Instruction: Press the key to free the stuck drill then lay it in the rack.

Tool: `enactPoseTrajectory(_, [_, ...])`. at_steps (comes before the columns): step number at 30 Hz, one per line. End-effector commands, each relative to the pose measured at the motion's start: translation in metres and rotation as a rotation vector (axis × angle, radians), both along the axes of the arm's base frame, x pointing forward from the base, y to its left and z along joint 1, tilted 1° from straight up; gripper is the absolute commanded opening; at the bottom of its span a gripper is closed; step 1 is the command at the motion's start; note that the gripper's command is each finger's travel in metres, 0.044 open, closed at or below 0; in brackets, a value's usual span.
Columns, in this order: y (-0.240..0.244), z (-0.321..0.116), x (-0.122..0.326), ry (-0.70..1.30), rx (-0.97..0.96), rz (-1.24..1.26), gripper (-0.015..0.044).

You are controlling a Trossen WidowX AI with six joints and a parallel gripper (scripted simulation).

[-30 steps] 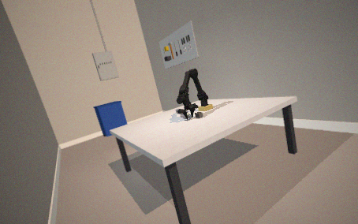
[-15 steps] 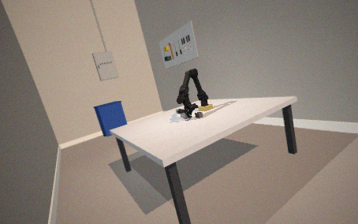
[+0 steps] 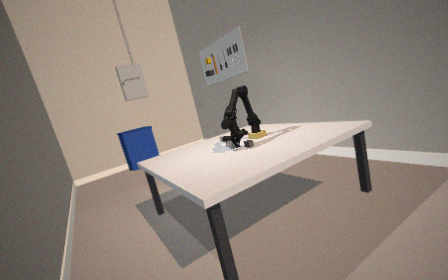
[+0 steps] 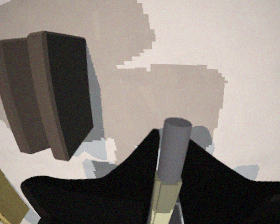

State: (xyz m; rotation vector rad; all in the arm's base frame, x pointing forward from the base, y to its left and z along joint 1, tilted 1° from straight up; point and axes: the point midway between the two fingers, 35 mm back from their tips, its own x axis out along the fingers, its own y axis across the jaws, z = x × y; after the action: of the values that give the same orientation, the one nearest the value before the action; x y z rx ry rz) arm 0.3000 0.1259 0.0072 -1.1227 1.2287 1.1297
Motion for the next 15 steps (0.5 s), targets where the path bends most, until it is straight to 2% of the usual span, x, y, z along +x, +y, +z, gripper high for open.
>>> enactPoseTrajectory(1, [0.000,0.000,-0.002,0.007,0.001,0.000,0.0000])
enactPoseTrajectory(15, [0.019,-0.001,0.002,0.007,0.003,0.000,0.0000])
